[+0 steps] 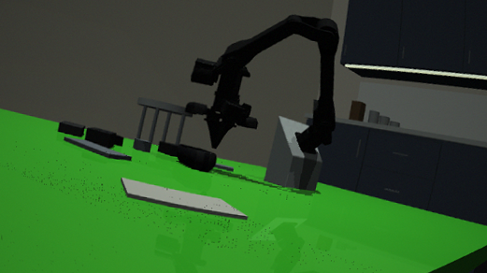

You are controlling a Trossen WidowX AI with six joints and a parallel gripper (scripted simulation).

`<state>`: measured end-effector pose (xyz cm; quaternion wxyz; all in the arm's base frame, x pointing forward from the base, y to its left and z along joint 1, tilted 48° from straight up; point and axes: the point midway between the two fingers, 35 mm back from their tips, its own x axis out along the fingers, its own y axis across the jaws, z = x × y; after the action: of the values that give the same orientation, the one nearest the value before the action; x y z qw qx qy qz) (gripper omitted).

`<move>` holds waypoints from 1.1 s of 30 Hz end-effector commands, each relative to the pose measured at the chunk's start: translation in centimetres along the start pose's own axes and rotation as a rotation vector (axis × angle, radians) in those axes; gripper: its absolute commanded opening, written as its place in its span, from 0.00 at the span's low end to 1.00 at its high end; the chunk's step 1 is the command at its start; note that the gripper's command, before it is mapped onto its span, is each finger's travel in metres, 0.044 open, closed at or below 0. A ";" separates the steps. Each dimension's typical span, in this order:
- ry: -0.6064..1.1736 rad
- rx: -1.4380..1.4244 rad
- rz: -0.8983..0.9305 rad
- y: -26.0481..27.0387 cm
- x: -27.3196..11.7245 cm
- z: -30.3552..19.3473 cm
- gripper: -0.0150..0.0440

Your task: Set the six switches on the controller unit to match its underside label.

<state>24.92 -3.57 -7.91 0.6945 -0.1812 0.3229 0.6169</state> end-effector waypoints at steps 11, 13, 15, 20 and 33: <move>0.000 0.001 0.000 0.0 0.0 0.0 0.25; 0.000 0.001 0.000 0.0 -0.2 0.0 0.30; 0.002 0.001 0.000 -0.1 -1.8 -0.1 0.39; 0.002 0.001 0.000 0.0 -5.0 0.0 0.61; 0.002 0.001 0.000 0.0 -5.0 0.0 0.48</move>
<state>24.73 -7.15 -4.73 0.6946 -0.1770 0.3246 0.6172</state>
